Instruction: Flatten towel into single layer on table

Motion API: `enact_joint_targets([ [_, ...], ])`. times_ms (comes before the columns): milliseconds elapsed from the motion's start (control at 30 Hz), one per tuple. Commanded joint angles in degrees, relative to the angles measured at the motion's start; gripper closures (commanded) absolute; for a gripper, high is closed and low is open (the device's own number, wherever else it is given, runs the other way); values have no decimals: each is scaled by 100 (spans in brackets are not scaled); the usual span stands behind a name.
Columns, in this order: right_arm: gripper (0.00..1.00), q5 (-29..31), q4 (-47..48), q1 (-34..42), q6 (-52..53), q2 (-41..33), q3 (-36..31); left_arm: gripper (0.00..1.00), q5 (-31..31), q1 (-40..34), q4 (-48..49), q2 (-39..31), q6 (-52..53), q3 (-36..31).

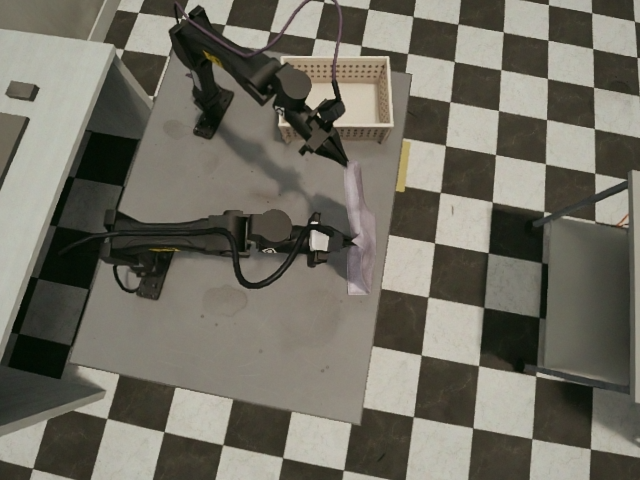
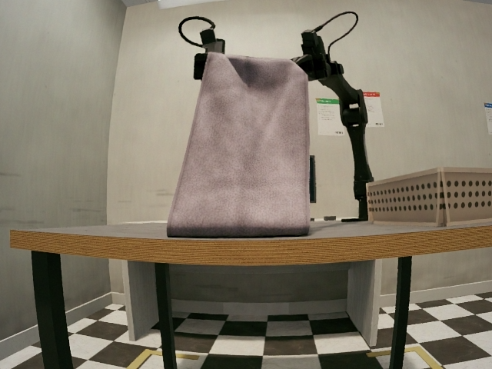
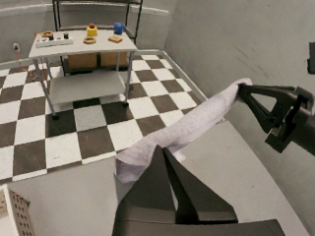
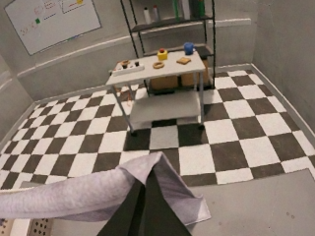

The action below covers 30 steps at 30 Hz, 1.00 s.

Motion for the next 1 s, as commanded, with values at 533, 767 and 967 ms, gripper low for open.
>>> enact_joint_targets([
  [533,100,42,-3460,-143,-35,-566,159,100,-23,-691,-2519,-137,-22,38],
  [767,100,44,-4209,-172,-38,-629,-259,100,-16,-966,-3060,-234,-15,-337],
  [967,100,52,-3717,-209,-40,-1255,-1625,100,-1,-1281,-2840,-483,-28,-1089],
])
